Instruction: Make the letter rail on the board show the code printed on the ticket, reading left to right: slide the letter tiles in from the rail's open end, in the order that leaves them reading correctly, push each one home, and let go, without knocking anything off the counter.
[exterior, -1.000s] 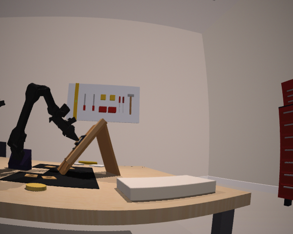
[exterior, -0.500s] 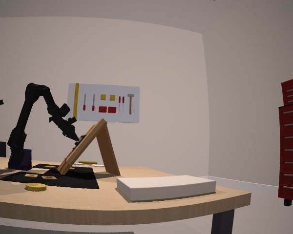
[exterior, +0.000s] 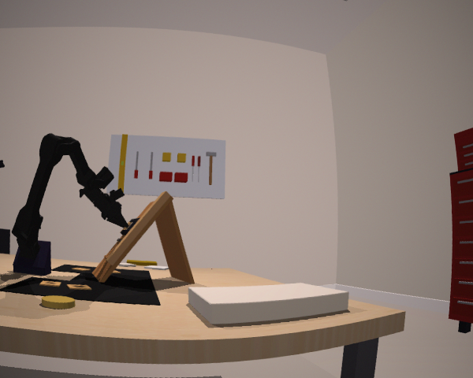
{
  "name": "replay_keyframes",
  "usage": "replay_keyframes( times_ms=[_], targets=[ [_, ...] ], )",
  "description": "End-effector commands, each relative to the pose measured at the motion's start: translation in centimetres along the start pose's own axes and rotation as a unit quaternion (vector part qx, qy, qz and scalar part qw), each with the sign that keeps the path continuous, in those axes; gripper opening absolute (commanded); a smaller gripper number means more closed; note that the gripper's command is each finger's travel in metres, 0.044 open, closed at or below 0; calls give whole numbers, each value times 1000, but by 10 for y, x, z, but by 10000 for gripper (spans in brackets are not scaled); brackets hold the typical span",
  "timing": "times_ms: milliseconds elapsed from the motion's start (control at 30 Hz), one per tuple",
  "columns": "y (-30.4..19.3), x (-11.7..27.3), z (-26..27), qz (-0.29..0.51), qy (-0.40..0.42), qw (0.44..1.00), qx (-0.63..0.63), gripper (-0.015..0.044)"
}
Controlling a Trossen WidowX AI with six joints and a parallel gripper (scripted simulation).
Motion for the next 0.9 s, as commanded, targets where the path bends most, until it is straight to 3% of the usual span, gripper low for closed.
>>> replay_keyframes(
  times_ms=[0, 867],
  targets=[
    [-1, 0, -1, 1, 2, 1000, 2, 0],
    [1, 0, -14, 1, 2, 1000, 2, 0]
  ],
)
Point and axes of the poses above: the point midway between the two fingers, 35 mm back from their tips, its own x axis back along the fingers, its own z axis across the jaws, y = z × x, the point moved 8 cm from there along x, back along the fingers, and after that the axes turned 4 degrees about -x, right-handed, at the moved point
